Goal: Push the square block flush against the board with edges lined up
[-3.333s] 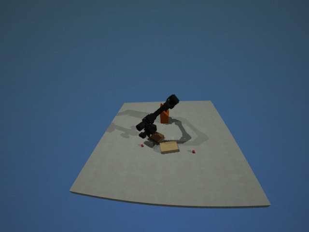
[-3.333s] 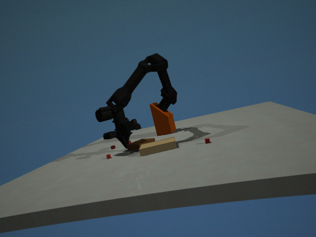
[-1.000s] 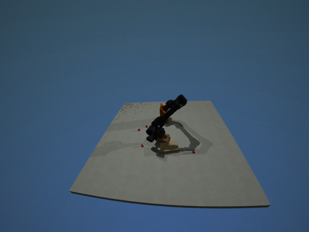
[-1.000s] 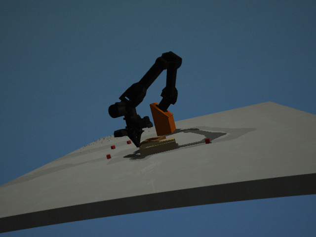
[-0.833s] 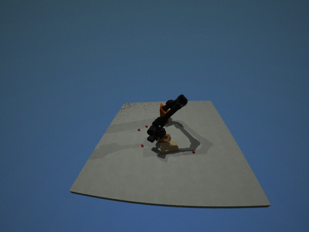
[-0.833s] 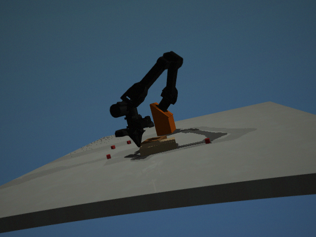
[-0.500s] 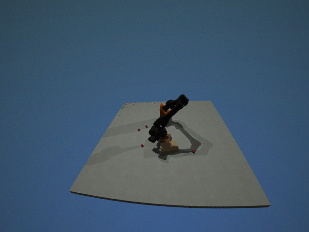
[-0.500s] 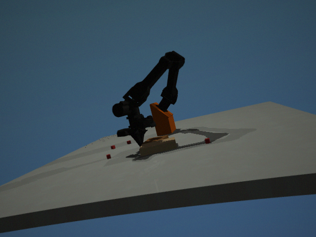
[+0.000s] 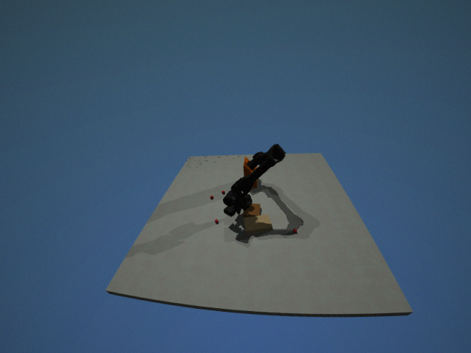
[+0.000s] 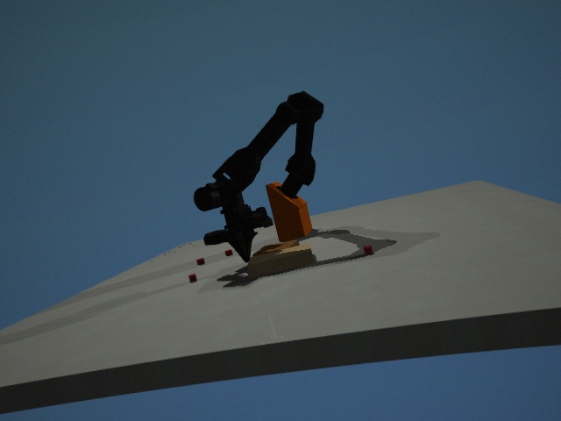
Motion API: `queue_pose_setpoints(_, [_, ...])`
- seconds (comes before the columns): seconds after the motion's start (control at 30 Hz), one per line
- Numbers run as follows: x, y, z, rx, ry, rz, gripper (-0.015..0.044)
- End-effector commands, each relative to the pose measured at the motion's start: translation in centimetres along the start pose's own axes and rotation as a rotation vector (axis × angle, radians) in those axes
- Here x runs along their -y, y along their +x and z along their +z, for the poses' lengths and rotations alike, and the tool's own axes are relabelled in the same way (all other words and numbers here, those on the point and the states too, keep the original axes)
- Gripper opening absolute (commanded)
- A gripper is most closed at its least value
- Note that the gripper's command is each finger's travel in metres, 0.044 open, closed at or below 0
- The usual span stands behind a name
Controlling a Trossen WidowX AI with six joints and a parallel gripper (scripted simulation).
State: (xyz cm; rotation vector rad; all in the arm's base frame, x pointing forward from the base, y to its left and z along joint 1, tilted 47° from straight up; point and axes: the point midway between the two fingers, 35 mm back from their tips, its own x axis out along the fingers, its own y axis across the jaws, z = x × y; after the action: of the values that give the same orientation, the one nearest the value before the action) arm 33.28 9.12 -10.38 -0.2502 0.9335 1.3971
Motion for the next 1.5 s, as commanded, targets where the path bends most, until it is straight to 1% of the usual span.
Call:
queue_pose_setpoints(0.0, [0.0,0.1,-0.8,-0.003,-0.004,0.002,0.0000])
queue_pose_setpoints(0.5, [0.2,0.2,-3.1,-0.001,-0.004,0.004,0.0000])
queue_pose_setpoints(0.57, [0.3,-1.1,-2.5,0.001,-0.001,0.002,0.0000])
queue_pose_setpoints(0.63, [0.3,-4.1,-2.6,-0.002,-0.003,0.002,0.0000])
queue_pose_setpoints(0.67, [0.3,-5.1,-2.6,-0.003,-0.004,0.002,0.0000])
queue_pose_setpoints(0.87, [0.2,-5.4,-2.6,-0.003,0.001,0.003,0.0000])
queue_pose_setpoints(1.47, [-5.8,-5.6,-1.6,-0.004,0.590,0.004,0.0000])
